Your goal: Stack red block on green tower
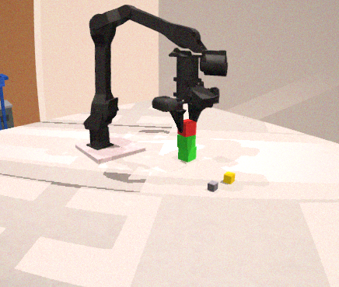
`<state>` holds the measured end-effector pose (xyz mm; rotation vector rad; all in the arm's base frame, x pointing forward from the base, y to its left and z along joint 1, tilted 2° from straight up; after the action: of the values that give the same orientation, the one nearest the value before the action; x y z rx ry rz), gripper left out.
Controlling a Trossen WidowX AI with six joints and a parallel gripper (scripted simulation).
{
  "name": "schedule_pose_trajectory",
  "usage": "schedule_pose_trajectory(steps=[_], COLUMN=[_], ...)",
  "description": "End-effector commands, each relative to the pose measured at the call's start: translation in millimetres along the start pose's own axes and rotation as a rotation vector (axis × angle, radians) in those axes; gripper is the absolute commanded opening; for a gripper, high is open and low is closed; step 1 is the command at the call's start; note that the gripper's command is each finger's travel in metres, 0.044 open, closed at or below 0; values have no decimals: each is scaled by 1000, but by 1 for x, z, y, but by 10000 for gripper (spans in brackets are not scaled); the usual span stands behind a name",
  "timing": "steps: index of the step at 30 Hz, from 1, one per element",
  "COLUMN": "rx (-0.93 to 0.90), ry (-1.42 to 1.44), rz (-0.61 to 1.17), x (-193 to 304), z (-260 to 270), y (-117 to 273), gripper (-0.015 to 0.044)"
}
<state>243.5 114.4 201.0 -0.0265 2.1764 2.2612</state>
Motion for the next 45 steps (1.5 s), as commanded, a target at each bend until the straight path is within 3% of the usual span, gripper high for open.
schedule_pose_trajectory(steps=[1,23,39,45], rx=[-3,-3,0,0], ry=[-4,-4,0,0], rz=[0,0,1,1], x=[0,0,0,0], z=[0,0,0,0], y=[-1,5,-1,-1], gripper=[0,0,420,440])
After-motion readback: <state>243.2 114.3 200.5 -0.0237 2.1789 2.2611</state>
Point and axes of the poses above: the point midway between the two fingers, 35 mm back from their tips, its own y axis back along the fingers, its own z axis across the jaws, x = y × z, the point moved 9 cm from there along y, back along the fingers, and after that the axes turned 13 degrees about y, right-handed, at the moved point
